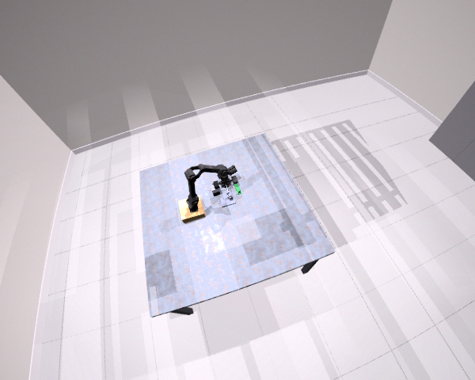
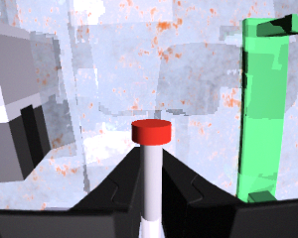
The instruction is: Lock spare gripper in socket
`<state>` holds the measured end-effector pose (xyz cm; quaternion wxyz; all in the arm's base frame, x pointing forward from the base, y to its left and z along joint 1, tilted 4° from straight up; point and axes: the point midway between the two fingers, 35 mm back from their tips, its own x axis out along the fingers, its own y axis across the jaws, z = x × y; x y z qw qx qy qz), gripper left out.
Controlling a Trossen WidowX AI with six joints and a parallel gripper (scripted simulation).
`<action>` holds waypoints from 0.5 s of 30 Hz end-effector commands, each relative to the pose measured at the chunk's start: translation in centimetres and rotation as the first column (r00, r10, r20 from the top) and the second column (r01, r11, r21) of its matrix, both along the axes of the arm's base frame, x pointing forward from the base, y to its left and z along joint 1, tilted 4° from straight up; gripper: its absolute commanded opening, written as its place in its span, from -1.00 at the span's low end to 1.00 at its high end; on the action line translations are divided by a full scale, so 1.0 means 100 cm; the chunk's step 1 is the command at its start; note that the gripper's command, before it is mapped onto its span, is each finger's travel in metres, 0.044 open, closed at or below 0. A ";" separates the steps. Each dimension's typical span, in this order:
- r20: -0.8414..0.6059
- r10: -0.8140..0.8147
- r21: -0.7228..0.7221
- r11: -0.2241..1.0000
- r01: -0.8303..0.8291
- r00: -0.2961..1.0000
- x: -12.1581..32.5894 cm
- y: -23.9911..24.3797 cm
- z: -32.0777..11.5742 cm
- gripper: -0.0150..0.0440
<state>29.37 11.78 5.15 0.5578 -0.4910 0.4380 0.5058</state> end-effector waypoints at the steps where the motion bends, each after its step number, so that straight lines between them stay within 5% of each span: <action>1: -0.002 0.003 0.047 0.999 -0.003 1.000 0.000 0.004 0.002 -0.49; 15: 0.003 0.007 0.059 0.998 -0.007 1.000 0.001 0.013 0.007 -0.49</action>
